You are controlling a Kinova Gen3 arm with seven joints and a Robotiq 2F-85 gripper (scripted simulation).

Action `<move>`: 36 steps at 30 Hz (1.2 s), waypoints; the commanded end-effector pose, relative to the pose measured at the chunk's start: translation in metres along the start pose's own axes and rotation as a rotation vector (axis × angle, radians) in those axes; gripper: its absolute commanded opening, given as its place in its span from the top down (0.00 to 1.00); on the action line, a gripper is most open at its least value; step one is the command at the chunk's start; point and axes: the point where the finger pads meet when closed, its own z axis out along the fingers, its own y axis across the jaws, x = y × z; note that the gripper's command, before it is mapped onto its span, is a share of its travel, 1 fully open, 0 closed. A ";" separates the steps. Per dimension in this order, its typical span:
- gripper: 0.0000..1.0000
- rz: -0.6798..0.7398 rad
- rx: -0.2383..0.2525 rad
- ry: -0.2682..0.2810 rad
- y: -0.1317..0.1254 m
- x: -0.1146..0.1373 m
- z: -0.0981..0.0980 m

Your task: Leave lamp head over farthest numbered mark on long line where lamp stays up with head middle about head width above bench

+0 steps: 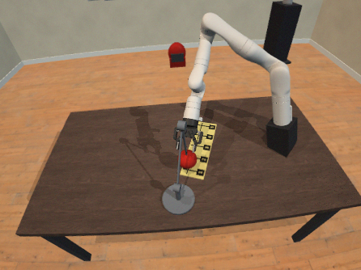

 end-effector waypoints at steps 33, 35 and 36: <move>1.00 -0.001 0.002 0.000 0.000 0.004 -0.006; 1.00 -0.001 0.002 -0.001 0.000 0.008 -0.009; 1.00 -0.001 0.001 -0.001 0.000 0.009 -0.010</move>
